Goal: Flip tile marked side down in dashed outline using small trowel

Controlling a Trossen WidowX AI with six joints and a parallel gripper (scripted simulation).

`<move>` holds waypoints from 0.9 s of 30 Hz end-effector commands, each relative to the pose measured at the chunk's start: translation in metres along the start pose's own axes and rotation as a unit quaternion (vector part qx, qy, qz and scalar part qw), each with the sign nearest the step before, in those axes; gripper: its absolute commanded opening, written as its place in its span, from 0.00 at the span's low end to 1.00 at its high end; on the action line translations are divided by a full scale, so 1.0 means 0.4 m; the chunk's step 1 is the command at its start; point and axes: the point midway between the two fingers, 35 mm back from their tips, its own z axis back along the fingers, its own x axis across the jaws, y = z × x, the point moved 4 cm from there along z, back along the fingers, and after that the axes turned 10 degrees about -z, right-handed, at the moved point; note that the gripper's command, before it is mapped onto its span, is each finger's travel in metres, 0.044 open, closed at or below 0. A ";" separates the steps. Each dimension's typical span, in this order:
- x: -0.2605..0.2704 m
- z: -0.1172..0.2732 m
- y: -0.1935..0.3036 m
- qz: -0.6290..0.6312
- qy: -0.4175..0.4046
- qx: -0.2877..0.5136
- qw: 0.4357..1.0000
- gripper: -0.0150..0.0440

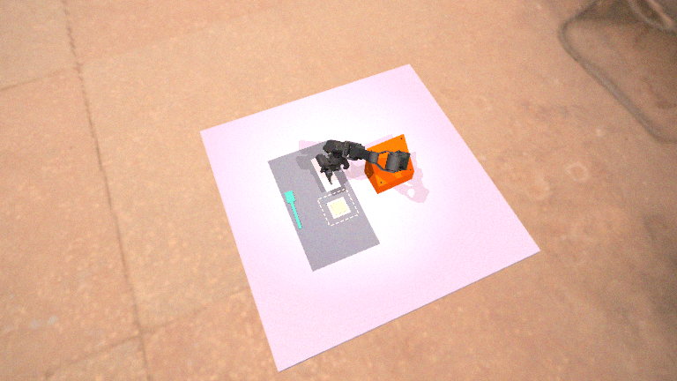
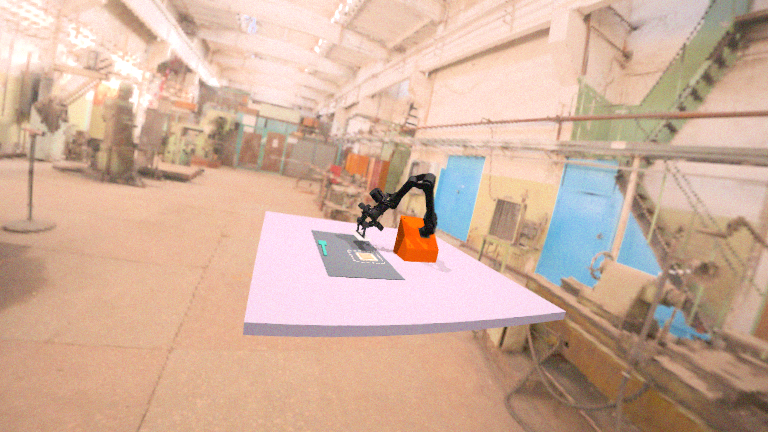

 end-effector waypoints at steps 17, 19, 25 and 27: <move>0.048 0.037 -0.079 0.001 -0.006 0.003 1.000 0.25; 0.048 0.037 -0.079 0.001 -0.006 0.003 1.000 0.25; 0.048 0.037 -0.079 0.001 -0.006 0.003 1.000 0.25; 0.048 0.037 -0.079 0.001 -0.006 0.003 1.000 0.25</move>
